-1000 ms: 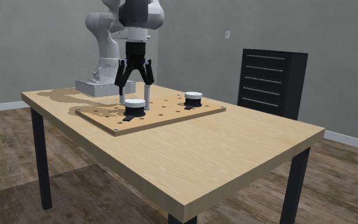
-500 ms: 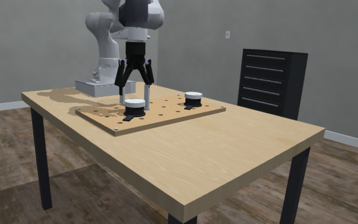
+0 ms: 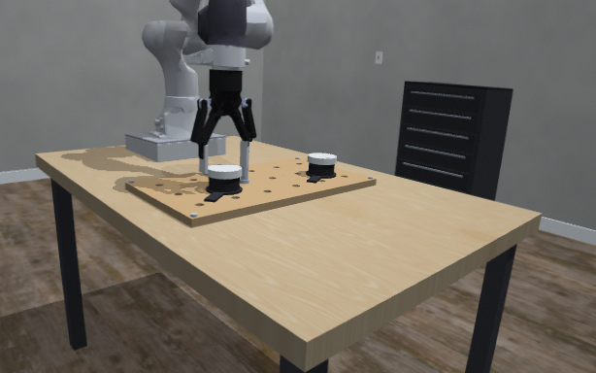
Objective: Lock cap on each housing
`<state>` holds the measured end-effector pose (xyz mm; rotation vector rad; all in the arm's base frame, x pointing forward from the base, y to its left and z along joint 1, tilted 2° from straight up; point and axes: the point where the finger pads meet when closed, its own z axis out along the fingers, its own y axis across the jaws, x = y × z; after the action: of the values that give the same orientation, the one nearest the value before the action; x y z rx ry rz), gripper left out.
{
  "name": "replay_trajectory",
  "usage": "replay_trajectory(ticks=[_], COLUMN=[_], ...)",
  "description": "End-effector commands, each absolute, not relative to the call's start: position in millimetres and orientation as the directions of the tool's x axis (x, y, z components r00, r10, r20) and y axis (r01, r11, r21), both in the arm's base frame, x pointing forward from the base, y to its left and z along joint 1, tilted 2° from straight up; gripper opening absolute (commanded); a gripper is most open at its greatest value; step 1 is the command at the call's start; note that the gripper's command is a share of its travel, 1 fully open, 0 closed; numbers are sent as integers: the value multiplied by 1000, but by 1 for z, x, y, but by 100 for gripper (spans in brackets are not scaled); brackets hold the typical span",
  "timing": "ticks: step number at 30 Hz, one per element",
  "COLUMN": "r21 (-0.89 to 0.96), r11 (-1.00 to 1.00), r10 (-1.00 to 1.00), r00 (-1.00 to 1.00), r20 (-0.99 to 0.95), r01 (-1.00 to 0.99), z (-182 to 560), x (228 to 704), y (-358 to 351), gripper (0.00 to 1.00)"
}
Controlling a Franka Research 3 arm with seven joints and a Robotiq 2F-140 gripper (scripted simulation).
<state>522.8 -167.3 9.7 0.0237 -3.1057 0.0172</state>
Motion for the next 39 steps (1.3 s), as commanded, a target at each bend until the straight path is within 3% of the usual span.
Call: replay_trajectory(ticks=[1, 3, 4, 39], r21=[-9, -9, -9, -9], r11=[1000, 1000, 1000, 1000], r10=[-16, -16, -16, -16], r00=[-999, -999, -999, -999], r20=[36, 36, 36, 36], r01=[-16, -16, -16, -16], z=[8, 8, 8, 8], x=[522, 522, 522, 522], y=[-167, -167, -167, -167], gripper=[78, 78, 10, 10])
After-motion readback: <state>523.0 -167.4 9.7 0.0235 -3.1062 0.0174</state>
